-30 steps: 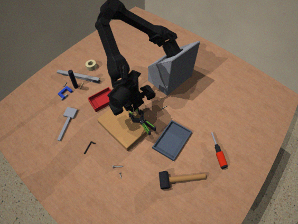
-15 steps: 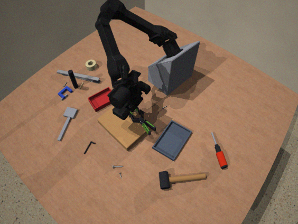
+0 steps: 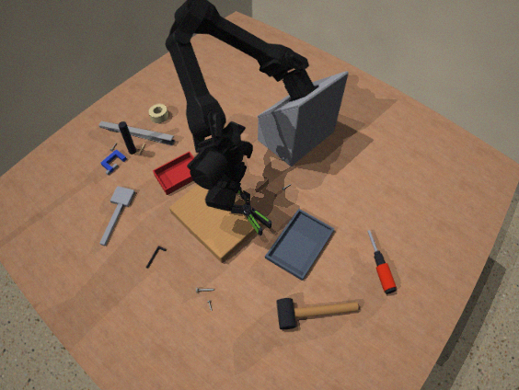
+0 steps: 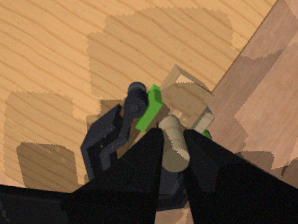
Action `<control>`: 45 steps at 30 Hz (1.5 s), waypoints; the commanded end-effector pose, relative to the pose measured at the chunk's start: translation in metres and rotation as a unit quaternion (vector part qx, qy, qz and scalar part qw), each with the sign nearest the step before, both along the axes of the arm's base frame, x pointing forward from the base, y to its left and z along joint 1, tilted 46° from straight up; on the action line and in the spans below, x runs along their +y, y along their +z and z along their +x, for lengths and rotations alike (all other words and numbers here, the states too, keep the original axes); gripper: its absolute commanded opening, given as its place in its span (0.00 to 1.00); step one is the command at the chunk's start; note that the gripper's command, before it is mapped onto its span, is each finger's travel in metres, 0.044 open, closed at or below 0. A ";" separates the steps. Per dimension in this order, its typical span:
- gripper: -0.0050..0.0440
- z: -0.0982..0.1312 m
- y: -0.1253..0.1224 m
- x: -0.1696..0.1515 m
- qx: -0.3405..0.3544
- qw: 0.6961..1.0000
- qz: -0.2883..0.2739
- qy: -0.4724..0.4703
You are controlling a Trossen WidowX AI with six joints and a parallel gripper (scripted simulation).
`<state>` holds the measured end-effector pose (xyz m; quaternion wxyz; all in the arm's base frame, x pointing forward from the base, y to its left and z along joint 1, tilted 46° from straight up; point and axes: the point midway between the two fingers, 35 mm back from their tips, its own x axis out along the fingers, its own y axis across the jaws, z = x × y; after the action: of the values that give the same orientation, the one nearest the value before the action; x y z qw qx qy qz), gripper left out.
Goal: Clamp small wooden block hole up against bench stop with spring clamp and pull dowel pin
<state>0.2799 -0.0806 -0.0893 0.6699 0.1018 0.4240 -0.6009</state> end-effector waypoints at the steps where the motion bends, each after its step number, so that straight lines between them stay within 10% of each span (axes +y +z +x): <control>1: 0.10 0.001 0.002 0.002 0.027 0.999 0.003 0.028; 21: 0.10 0.001 0.002 0.002 0.051 0.997 0.006 0.052; 45: 0.10 0.001 0.002 0.002 -0.135 0.983 -0.015 -0.127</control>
<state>0.2801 -0.0800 -0.0888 0.6466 0.2022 0.3278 -0.6584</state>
